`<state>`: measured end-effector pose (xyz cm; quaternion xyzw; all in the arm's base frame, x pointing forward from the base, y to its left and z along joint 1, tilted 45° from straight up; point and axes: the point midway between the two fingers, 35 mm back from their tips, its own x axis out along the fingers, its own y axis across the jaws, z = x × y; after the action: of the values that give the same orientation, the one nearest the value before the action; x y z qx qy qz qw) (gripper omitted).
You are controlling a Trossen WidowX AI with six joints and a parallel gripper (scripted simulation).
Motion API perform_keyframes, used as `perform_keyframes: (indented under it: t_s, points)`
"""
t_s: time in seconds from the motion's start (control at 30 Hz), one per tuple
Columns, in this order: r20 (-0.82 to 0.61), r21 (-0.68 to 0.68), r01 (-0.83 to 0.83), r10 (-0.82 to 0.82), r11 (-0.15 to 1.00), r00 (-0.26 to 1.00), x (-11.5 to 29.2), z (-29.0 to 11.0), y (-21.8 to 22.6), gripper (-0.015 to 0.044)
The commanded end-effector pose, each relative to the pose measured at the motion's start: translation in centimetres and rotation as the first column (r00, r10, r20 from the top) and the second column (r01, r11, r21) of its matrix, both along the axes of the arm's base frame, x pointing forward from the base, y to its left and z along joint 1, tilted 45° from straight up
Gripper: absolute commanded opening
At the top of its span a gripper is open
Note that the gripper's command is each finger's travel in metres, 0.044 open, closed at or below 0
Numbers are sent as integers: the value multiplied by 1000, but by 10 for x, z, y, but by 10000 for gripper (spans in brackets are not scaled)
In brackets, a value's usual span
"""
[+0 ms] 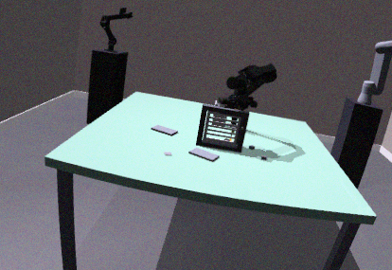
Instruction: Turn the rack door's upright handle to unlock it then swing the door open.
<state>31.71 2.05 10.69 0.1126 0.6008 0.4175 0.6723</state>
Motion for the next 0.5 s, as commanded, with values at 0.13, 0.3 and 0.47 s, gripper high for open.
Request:
perform_keyframes:
  t_s: [0.13,0.3,0.47]
  points:
    - [270,-9,-283,275,959,923,-1,-1,1,20]
    - [426,-54,-441,420,896,801,-1,-1,1,20]
    - [558,-126,-576,538,808,632,-1,-1,1,20]
